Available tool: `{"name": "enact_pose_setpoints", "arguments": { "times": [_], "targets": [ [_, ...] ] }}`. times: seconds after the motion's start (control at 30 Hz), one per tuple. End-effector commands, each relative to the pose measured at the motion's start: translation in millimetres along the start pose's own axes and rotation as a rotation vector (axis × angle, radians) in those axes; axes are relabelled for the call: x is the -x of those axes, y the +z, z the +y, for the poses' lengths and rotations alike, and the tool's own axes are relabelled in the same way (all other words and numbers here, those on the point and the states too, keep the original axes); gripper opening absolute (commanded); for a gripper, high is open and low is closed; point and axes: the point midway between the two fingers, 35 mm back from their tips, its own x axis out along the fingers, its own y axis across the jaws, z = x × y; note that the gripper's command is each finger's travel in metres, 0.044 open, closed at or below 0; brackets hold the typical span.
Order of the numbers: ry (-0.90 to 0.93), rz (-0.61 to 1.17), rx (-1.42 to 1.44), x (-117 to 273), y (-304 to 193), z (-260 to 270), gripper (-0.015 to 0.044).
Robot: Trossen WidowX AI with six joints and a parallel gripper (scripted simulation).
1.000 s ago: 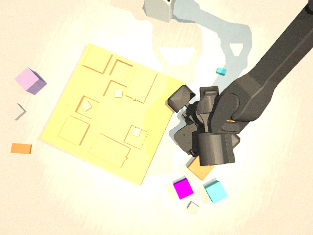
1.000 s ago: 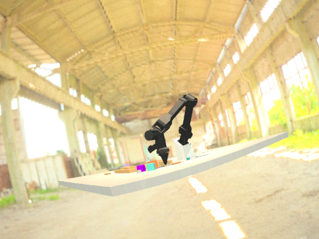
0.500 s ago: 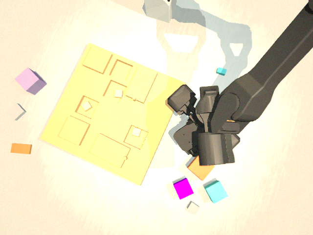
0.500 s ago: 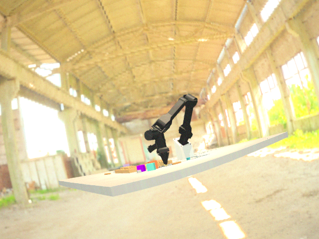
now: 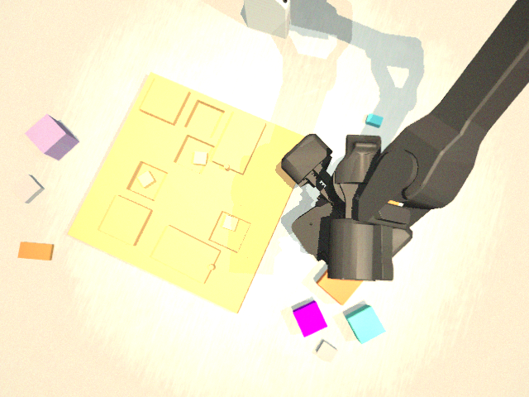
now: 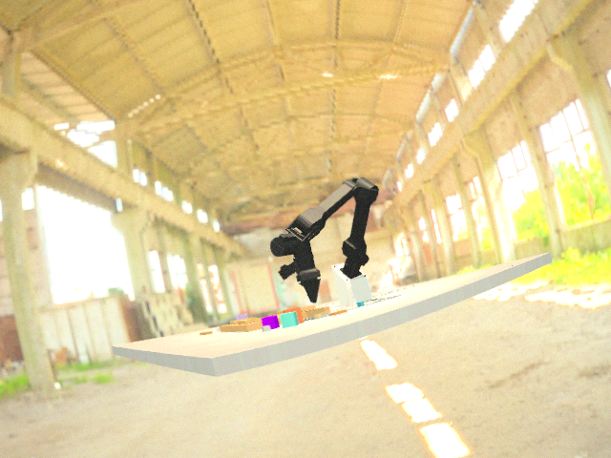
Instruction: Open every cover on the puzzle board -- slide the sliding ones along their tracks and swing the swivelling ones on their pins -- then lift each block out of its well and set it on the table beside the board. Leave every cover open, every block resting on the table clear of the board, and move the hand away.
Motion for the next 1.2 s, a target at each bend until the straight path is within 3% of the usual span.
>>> {"name": "enact_pose_setpoints", "arguments": {
  "times": [0.0, 0.27, 0.83, 1.17],
  "targets": [
    [0.005, -0.001, 0.007, 16.2, -0.4, 1.4, 0.044],
    [0.005, 0.0, 0.005, 33.8, -2.4, 0.4, 0.044],
    [-0.021, -0.024, -0.304, 33.4, 54.1, -70.9, 0.0],
    [-0.024, -0.027, -0.512, 34.3, 79.0, -124.1, 0.0]
  ]
}}
